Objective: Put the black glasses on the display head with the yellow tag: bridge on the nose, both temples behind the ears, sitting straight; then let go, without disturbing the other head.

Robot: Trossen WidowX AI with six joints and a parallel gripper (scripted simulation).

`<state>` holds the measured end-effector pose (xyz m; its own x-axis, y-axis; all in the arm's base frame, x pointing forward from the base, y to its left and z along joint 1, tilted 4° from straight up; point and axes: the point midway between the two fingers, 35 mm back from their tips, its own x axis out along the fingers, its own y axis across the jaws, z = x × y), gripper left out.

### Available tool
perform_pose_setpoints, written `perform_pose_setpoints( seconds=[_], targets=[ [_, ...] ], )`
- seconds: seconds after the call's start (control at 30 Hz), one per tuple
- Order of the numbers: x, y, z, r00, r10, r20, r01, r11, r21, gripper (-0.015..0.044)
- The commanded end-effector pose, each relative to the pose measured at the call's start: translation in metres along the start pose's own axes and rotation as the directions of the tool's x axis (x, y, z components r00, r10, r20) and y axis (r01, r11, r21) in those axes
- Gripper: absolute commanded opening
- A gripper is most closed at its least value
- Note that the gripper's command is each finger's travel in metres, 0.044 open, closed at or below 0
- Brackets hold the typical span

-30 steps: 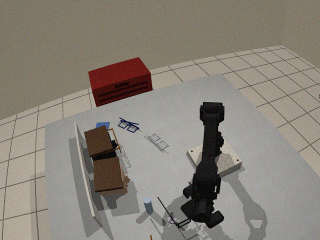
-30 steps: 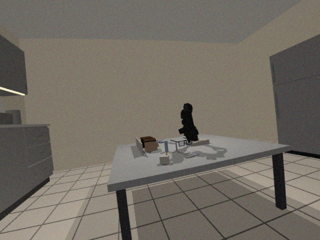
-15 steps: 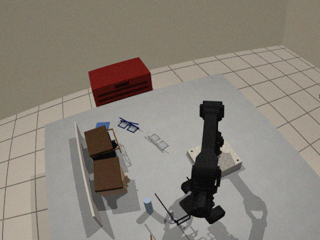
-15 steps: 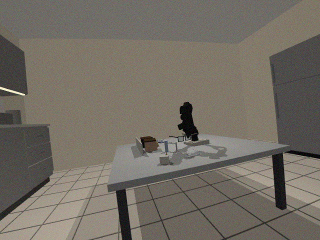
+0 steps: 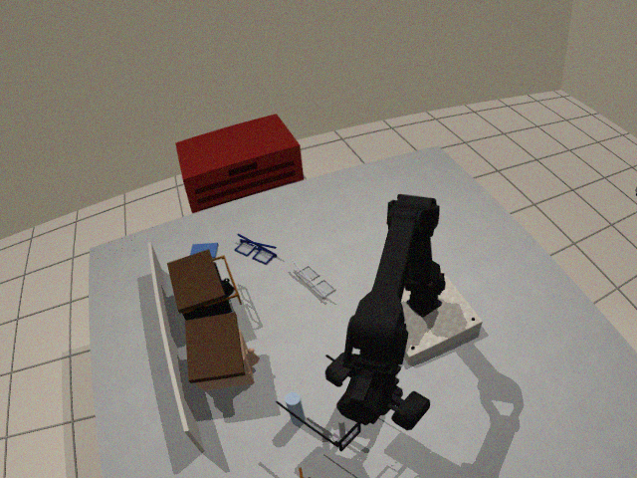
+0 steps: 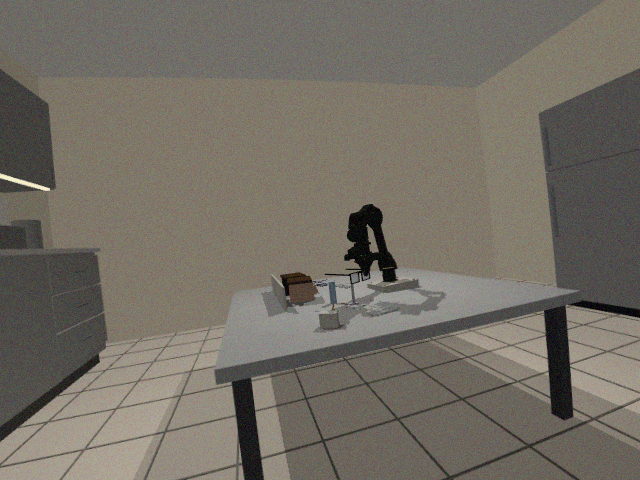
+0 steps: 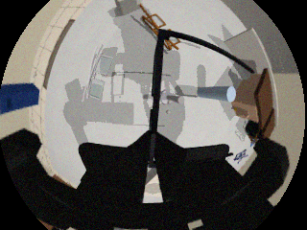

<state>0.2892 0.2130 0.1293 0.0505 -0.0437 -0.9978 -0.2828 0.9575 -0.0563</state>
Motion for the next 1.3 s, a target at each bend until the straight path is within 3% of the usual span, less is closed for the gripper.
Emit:
perform_pose_setpoints(
  seconds=[0.0, 0.6, 1.27],
  targets=[
    [-0.003, -0.015, 0.002, 1.000, 0.006, 0.007, -0.005, 0.994, -0.105, 0.0000],
    [-0.003, -0.077, 0.004, 1.000, 0.003, 0.008, 0.001, 0.850, -0.527, 0.0000],
    [-0.003, -0.143, -0.006, 1.000, -0.001, 0.008, 0.007, 0.494, -0.869, 0.0000]
  ],
)
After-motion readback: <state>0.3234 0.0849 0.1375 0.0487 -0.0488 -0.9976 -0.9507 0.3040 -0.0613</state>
